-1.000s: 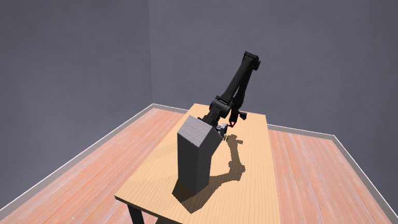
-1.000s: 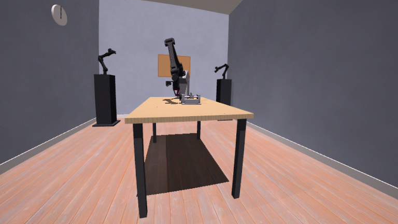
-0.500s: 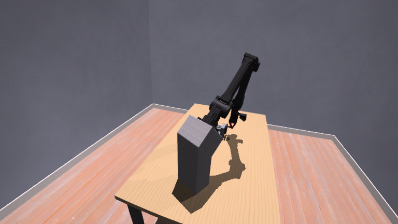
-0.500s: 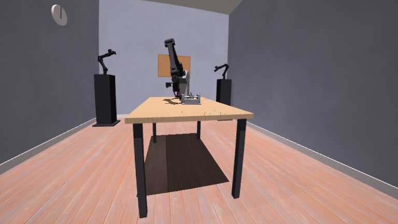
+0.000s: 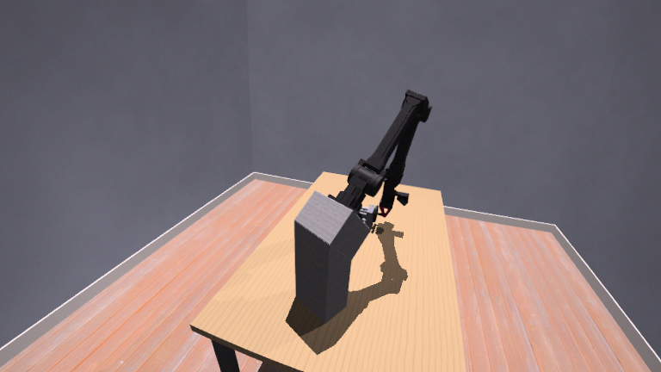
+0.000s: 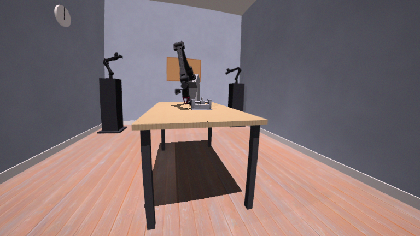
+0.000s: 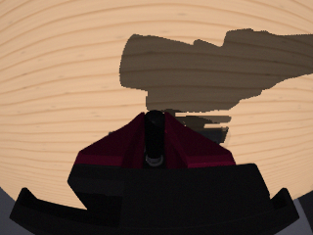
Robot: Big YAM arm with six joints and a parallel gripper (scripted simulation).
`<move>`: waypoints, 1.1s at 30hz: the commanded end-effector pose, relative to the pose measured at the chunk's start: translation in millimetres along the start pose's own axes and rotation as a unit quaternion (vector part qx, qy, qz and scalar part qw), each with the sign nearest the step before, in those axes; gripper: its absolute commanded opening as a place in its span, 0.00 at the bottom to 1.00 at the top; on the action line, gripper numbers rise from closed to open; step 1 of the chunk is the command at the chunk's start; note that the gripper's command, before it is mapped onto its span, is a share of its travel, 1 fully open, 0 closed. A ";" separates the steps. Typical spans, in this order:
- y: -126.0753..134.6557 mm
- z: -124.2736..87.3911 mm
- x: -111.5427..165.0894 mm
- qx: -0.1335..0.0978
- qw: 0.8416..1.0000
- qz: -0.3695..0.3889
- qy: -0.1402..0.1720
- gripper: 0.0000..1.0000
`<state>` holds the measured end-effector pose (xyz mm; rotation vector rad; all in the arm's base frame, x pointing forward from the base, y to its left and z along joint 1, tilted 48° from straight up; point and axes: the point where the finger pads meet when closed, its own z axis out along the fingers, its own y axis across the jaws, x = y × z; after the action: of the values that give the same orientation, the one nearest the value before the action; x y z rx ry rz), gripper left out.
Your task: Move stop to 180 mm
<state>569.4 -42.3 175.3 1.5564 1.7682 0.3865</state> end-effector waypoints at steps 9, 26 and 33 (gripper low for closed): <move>-0.1 19.4 -8.3 -0.020 1.000 0.004 -0.007 0.06; -23.1 27.6 -6.1 -0.013 1.000 0.003 -0.006 0.06; -27.6 28.1 -5.4 -0.012 1.000 0.003 -0.005 0.06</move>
<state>569.9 -48.1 158.1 1.5237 1.7404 0.4309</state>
